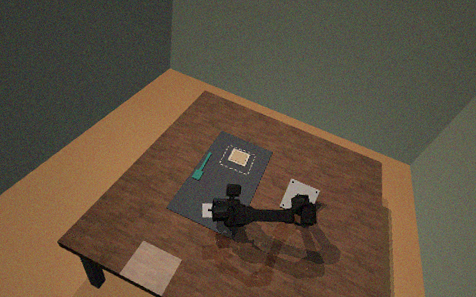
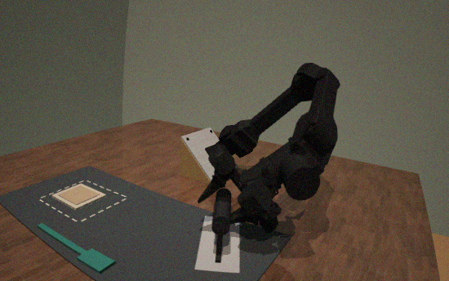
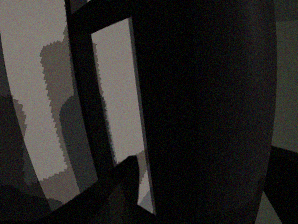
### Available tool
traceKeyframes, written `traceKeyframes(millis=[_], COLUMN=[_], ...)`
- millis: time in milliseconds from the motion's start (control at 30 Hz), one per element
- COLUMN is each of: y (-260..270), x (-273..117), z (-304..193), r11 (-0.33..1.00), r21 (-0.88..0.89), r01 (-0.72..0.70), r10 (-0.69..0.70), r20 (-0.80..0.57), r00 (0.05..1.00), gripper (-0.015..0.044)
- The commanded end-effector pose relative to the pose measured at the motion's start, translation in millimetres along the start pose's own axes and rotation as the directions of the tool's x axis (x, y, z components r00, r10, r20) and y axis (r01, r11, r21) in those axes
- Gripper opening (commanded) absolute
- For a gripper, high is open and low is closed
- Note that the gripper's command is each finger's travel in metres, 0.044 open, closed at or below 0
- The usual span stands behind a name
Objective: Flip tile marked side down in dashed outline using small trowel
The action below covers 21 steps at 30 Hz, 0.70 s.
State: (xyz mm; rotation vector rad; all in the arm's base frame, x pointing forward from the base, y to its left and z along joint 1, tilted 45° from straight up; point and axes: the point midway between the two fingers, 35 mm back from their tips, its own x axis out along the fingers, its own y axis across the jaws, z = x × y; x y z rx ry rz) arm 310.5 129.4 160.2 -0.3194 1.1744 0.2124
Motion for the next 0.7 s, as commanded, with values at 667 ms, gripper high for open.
traceKeyframes(millis=[667], y=[-64], x=[-102], z=[-46], r11=[1.000], r21=[-0.004], r01=[0.000], r10=[0.000], r20=[0.003], r00=[1.000], gripper=[0.0300])
